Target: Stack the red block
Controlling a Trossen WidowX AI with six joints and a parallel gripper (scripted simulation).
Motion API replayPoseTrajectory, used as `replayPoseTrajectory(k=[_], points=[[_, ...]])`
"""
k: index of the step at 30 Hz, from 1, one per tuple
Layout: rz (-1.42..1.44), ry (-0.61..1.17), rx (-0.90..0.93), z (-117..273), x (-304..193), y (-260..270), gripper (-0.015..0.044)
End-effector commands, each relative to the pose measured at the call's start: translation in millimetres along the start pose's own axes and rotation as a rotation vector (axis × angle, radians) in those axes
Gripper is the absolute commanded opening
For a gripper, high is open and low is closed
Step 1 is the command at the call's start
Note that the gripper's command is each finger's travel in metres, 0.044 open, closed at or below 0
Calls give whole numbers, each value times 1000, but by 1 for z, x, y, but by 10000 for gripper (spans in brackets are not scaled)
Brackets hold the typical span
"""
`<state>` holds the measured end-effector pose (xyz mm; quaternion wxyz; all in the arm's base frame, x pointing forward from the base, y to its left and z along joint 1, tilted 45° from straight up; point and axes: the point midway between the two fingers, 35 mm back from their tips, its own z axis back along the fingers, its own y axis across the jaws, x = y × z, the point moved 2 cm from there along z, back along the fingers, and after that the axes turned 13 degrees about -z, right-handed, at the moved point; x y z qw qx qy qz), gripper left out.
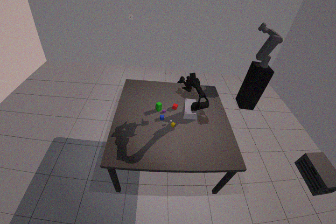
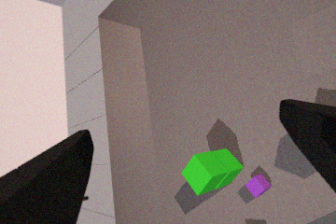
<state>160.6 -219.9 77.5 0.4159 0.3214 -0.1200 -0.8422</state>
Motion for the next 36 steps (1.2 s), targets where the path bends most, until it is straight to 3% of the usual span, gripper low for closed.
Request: replayPoseTrajectory(k=[1, 12, 26, 36], points=[[201, 69, -138, -27, -6, -11, 440], [709, 332, -403, -81, -26, -46, 440], [1279, 833, -612, -128, -51, -106, 440], [1285, 840, -613, -128, -51, -105, 440]])
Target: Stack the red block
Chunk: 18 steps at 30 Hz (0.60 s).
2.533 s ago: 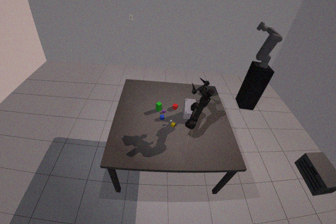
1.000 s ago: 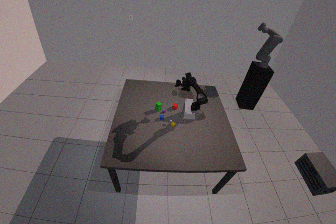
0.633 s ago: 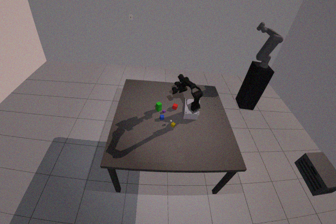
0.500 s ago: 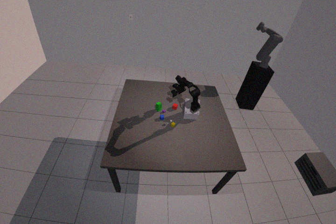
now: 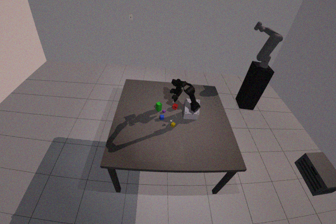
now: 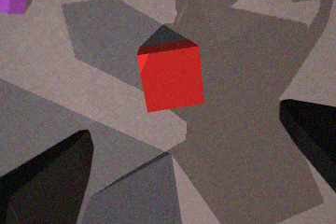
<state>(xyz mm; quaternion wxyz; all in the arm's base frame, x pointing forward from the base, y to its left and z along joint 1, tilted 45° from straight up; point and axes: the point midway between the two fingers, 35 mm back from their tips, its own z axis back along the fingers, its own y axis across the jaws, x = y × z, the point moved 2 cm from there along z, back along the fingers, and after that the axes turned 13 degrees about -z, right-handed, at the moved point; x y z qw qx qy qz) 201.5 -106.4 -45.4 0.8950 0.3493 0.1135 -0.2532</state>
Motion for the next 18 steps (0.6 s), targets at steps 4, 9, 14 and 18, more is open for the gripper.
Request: replayPoseTrajectory(k=[4, 9, 14, 18], points=[[10, 17, -4, -10, 0, -2, 440], [10, 18, -2, -52, 0, -2, 440], [11, 19, -1, -67, -3, -1, 440], [11, 19, -1, -67, -3, 0, 440]])
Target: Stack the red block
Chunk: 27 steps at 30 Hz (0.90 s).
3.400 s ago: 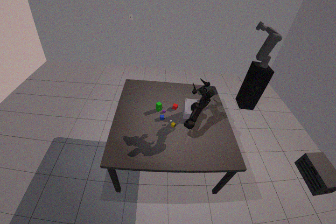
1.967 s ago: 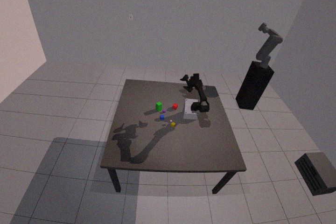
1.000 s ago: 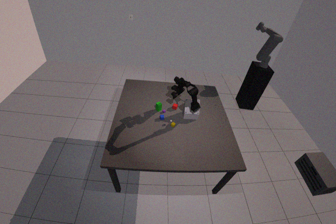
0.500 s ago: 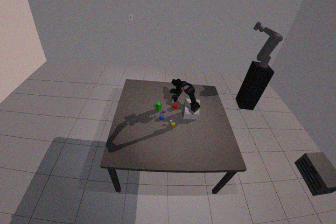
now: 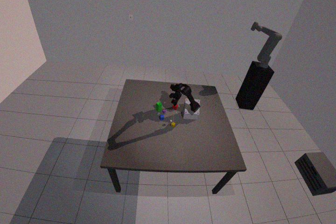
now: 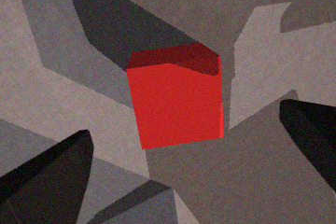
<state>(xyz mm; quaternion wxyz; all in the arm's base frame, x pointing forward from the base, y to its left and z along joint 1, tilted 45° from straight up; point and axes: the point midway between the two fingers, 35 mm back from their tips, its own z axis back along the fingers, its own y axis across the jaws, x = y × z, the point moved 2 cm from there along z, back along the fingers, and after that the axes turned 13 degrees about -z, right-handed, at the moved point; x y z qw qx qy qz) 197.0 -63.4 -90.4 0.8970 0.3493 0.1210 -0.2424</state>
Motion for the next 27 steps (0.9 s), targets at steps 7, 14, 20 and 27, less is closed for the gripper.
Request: replayPoseTrajectory(k=[7, 14, 20, 27], points=[[-4, -2, 7, -13, 1, 1, 440], [-4, -2, 7, -25, 1, 1, 440], [-4, -2, 7, -35, 1, 1, 440], [-4, -2, 8, -46, 1, 2, 440]])
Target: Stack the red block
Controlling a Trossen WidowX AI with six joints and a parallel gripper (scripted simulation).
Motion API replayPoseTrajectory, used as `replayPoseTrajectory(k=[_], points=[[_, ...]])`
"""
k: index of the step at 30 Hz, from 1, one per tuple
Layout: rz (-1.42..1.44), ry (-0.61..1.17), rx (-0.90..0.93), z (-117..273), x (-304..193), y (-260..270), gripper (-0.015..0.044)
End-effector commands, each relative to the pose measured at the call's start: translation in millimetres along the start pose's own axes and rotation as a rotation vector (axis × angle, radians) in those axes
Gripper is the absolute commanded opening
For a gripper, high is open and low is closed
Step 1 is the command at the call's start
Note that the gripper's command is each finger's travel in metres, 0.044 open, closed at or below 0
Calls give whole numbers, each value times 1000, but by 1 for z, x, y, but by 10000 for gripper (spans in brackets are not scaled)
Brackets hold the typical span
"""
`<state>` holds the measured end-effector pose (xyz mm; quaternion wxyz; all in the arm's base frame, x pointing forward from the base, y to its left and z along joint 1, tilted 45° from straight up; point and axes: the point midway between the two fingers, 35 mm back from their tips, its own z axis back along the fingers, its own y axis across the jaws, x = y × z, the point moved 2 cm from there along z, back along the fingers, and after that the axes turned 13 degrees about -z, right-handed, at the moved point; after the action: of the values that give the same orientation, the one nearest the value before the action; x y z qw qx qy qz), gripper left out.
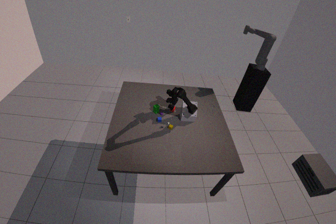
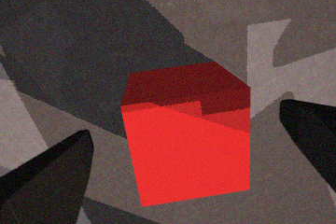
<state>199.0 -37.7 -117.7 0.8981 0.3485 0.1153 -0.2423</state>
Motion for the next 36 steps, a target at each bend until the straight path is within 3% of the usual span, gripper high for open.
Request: replayPoseTrajectory(k=[1, 28, 36], points=[[-9, 9, 8, -10, -3, 0, 440], [-8, 11, 10, -22, -4, 0, 440], [-8, 11, 10, -22, -4, 0, 230]])
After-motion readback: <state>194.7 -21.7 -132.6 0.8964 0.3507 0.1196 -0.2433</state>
